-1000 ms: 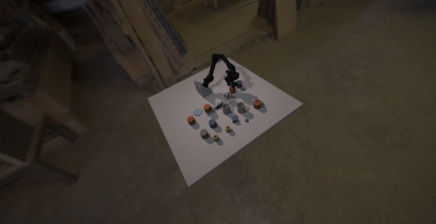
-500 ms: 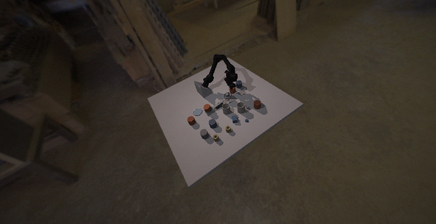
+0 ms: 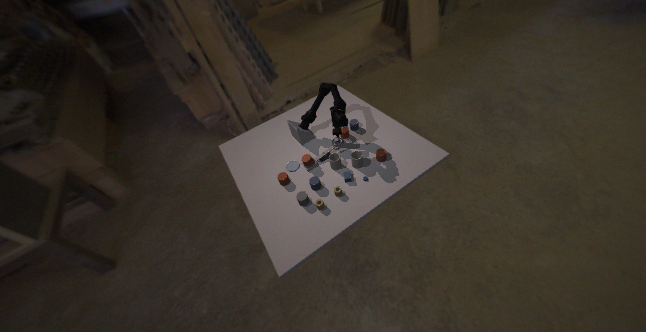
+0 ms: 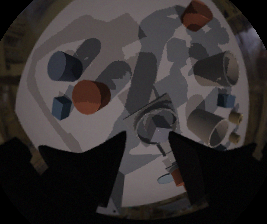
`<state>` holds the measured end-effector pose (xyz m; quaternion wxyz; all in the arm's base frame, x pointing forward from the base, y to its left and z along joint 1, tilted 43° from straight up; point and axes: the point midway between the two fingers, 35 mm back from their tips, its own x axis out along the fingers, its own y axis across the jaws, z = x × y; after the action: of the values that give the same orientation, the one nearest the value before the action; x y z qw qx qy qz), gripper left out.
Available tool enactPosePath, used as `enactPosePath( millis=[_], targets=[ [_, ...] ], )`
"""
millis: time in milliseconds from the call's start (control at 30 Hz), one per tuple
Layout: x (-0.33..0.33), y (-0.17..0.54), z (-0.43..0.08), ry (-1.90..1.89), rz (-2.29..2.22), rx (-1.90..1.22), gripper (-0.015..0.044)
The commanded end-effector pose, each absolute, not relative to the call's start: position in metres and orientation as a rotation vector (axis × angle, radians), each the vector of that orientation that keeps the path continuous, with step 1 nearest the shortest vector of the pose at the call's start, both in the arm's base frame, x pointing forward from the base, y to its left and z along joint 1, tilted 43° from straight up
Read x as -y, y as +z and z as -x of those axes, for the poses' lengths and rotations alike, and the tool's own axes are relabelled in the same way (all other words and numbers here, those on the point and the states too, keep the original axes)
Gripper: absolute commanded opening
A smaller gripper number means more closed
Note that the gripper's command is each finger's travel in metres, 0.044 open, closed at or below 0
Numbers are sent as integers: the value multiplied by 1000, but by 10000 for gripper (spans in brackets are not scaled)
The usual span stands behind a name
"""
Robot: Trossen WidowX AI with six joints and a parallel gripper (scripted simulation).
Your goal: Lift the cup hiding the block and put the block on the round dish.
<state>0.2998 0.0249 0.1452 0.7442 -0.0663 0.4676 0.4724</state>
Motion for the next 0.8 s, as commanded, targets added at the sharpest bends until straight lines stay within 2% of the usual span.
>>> enactPosePath(
  millis=[0, 767],
  targets=[
    [-7, 138, -307, 989, 20, -1086, 260],
    [-13, 115, -313, 966, -59, -1124, 260]
  ],
)
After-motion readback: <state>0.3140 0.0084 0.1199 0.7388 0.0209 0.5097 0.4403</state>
